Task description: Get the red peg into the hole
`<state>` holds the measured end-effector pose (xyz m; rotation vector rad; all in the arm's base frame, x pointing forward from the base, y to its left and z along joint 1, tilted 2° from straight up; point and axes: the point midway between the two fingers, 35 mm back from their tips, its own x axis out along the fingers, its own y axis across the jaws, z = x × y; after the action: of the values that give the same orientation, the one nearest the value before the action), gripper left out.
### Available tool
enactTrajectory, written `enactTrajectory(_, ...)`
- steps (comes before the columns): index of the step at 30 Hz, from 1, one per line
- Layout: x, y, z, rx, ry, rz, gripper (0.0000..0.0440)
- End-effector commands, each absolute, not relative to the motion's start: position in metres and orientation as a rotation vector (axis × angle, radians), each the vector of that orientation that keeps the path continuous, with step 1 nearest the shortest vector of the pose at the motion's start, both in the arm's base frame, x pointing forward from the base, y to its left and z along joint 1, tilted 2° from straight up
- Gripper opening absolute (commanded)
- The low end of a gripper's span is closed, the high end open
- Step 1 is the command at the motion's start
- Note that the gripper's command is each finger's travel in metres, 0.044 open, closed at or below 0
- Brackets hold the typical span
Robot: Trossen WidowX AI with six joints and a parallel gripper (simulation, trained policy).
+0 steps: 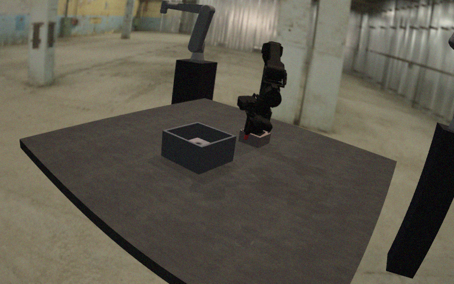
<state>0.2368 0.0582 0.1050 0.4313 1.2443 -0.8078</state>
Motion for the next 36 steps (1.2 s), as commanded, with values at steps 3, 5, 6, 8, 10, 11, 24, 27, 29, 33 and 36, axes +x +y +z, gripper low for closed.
enactTrajectory(3, 0.250, 0.039, 0.119, 0.463, 1.194, -0.854, 0.0000)
enactTrajectory(5, 0.255, 0.032, 0.122, 0.477, 1.177, -0.870, 0.0000)
enactTrajectory(6, 0.258, 0.028, 0.124, 0.484, 1.169, -0.878, 0.0000)
enactTrajectory(8, 0.263, 0.020, 0.126, 0.497, 1.155, -0.892, 0.0000)
enactTrajectory(10, 0.268, 0.012, 0.127, 0.508, 1.142, -0.906, 0.0000)
enactTrajectory(11, 0.271, 0.008, 0.127, 0.513, 1.137, -0.913, 0.0000)
enactTrajectory(24, 0.304, -0.045, 0.119, 0.544, 1.113, -0.951, 0.0000)
enactTrajectory(27, 0.311, -0.055, 0.114, 0.546, 1.123, -0.943, 0.0000)
enactTrajectory(29, 0.315, -0.062, 0.110, 0.545, 1.132, -0.934, 0.0000)
enactTrajectory(33, 0.323, -0.073, 0.102, 0.540, 1.151, -0.909, 0.0000)
enactTrajectory(36, 0.328, -0.079, 0.093, 0.533, 1.168, -0.885, 0.0000)
